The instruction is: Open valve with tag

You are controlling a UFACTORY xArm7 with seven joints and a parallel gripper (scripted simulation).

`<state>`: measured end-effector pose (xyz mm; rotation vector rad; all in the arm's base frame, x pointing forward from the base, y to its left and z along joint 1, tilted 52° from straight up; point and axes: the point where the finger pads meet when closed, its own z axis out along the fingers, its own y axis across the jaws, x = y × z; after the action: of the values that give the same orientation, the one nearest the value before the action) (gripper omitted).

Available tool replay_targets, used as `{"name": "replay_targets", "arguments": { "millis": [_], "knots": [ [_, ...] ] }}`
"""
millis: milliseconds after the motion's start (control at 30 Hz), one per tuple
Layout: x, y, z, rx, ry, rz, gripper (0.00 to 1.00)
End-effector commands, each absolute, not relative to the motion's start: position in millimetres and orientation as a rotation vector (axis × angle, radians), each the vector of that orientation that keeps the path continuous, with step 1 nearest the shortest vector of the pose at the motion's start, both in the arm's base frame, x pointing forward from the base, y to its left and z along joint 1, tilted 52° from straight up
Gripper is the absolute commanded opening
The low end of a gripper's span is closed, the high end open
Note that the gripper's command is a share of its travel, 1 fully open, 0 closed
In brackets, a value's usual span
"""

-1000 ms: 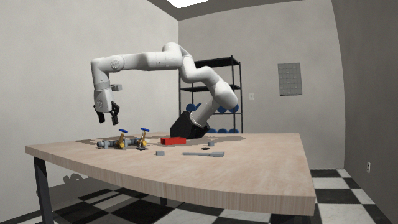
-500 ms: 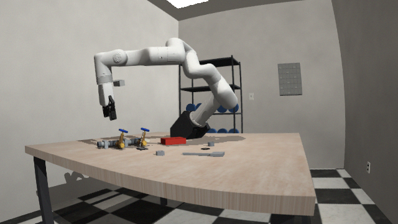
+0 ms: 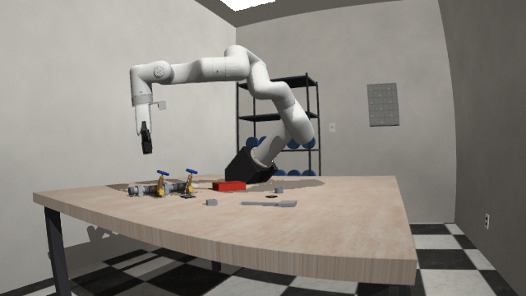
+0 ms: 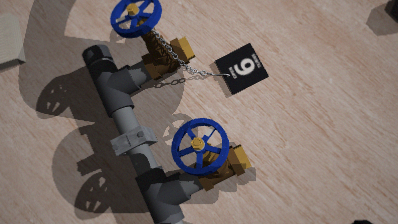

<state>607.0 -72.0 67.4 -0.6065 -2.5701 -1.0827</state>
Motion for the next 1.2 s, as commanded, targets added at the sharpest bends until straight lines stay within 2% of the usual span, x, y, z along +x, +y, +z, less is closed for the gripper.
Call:
{"name": "replay_targets", "arguments": {
  "millis": [0, 1167],
  "knots": [
    [605, -76, 73, -0.740, -2.519, -1.067, 1.00],
    [579, -80, 98, -1.485, -1.953, -0.916, 1.00]
  ]
}}
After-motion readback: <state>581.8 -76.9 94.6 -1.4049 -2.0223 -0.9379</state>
